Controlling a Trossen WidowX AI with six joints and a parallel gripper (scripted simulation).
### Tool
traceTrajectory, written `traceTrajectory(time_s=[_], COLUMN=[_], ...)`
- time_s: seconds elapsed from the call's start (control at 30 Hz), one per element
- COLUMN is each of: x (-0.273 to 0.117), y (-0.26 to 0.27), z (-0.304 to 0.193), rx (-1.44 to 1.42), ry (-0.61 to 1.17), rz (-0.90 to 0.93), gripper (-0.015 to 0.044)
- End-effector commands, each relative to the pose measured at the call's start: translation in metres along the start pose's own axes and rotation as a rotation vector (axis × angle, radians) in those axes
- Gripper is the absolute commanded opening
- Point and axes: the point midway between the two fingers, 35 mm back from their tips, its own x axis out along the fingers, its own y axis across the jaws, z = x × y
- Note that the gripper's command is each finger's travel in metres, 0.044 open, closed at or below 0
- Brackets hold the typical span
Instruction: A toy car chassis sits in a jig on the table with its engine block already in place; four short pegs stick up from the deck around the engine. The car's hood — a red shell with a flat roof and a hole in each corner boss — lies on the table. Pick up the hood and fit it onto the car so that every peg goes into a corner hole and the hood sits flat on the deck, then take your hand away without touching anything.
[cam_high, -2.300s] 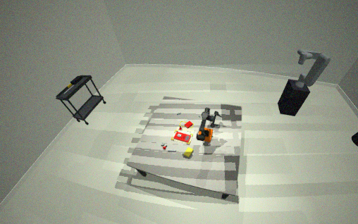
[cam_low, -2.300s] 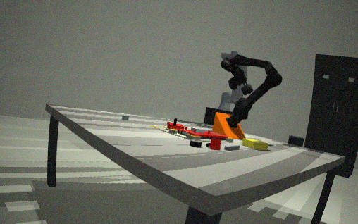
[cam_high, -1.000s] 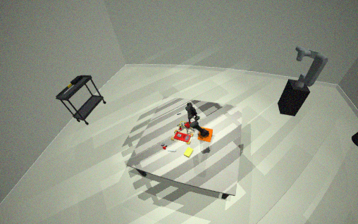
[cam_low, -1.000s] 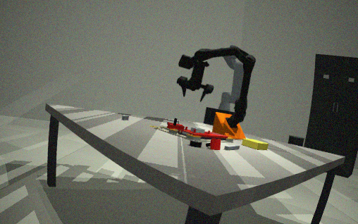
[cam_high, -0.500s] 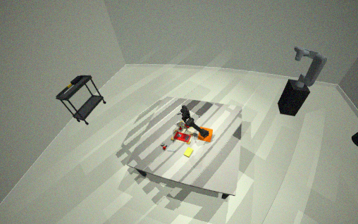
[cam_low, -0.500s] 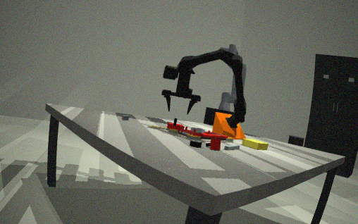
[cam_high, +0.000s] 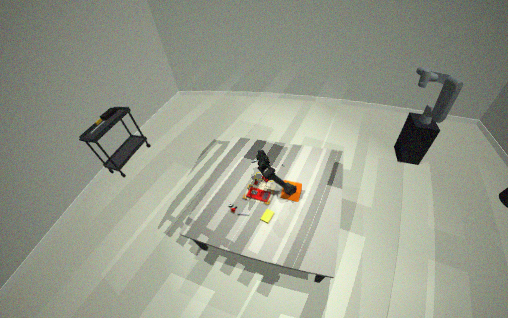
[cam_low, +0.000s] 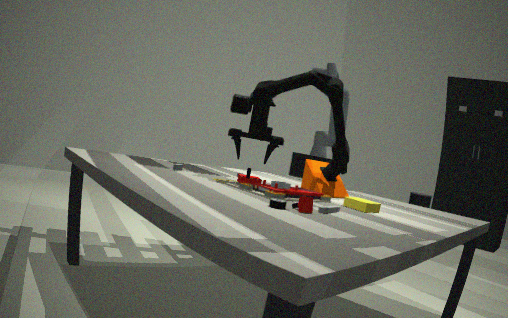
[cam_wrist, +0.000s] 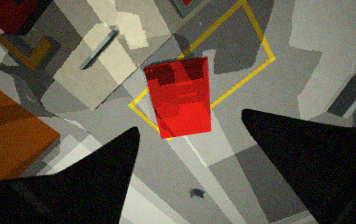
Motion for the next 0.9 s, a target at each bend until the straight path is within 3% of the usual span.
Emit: traceTrajectory(time_s=[0.0,0.87], x=[0.004,0.020], y=[0.000,0.000], z=[0.000,0.000], rx=[0.006,0.006], ry=[-0.007,-0.008], rz=[0.003,0.003], gripper=[0.0440,0.0440])
